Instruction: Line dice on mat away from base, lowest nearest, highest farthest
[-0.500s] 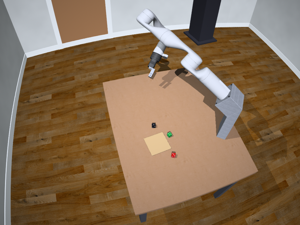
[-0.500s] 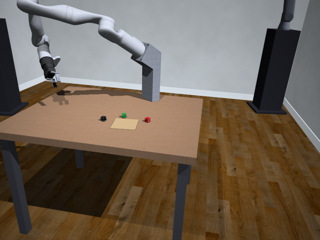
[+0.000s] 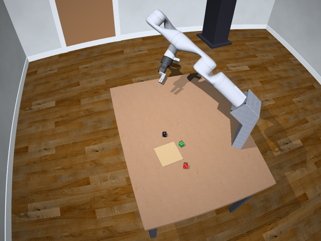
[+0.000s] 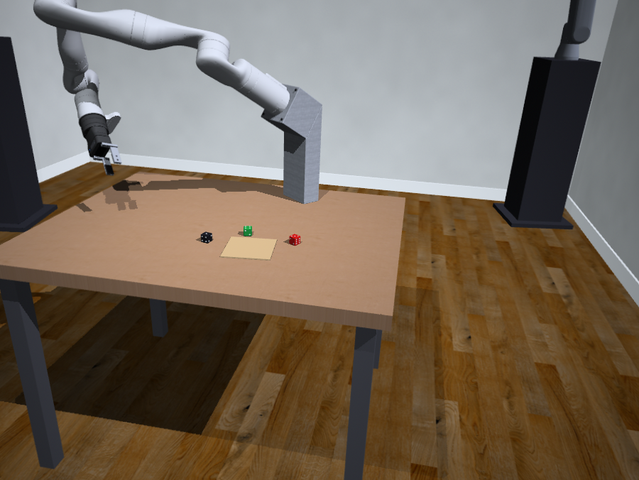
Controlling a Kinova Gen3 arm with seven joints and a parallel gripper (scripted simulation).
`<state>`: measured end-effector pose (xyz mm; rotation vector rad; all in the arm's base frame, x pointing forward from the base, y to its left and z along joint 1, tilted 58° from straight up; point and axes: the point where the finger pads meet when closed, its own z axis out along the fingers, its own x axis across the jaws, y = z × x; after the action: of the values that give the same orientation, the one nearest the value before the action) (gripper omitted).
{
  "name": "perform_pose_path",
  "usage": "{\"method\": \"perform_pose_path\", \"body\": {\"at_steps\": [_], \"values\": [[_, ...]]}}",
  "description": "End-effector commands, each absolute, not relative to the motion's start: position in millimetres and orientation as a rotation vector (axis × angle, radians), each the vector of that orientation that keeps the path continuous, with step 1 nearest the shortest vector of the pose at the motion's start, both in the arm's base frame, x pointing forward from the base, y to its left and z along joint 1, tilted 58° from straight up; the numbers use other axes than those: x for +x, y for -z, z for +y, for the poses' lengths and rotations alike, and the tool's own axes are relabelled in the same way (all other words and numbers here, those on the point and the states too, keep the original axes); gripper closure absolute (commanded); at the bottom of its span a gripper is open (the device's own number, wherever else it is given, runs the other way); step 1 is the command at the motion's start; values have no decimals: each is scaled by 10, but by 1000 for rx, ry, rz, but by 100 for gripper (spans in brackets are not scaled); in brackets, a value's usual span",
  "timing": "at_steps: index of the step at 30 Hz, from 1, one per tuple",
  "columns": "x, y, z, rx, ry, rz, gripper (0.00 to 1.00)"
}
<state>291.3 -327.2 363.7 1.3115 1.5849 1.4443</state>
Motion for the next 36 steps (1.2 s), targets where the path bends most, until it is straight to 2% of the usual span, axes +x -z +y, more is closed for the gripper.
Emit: {"method": "perform_pose_path", "body": {"at_steps": [1, 9, 19, 31, 36], "values": [[2908, -3641, -3273, 1311, -1443, 1585, 0], [2947, -3675, -3264, 1301, -1433, 1585, 0], [3219, -3916, -3178, 1227, -1366, 1590, 0], [4138, -4702, -2531, 1000, -1140, 1607, 0], [4316, -4823, -2325, 960, -1092, 1614, 0]]}}
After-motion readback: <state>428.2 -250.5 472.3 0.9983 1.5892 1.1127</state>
